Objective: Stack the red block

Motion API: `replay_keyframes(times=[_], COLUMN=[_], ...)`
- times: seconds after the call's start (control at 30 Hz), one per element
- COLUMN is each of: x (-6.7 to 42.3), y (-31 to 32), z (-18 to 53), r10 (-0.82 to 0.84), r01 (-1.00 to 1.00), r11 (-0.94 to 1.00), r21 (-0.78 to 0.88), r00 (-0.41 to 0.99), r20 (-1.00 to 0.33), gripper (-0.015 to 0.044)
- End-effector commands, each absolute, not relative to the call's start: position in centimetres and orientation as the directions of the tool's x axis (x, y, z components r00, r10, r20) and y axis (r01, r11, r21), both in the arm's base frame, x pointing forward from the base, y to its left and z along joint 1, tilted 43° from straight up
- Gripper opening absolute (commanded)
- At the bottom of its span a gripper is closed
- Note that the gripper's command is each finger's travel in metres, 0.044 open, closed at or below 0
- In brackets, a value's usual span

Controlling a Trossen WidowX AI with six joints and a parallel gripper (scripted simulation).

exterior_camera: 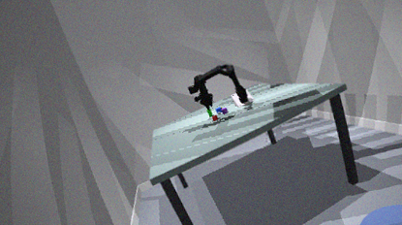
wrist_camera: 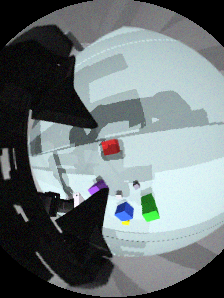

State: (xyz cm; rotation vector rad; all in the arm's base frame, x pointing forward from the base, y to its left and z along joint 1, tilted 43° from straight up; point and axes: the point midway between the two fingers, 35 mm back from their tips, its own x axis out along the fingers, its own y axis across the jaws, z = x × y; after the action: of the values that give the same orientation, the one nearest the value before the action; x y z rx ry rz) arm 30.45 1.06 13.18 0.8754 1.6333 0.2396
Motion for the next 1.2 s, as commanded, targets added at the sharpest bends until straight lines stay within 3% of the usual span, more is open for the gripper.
replay_keyframes(times=[0.0, 1.17], x=[30.4, 30.1], y=[2.5, 7.1], z=[14.1, 8.9], r10=[0.676, 0.677], r01=[0.365, 0.365], r11=[0.690, 0.689], r21=[0.625, 0.626], r00=[-0.016, -0.015], r20=[-0.737, -0.736], gripper=[0.0440, 0.0440])
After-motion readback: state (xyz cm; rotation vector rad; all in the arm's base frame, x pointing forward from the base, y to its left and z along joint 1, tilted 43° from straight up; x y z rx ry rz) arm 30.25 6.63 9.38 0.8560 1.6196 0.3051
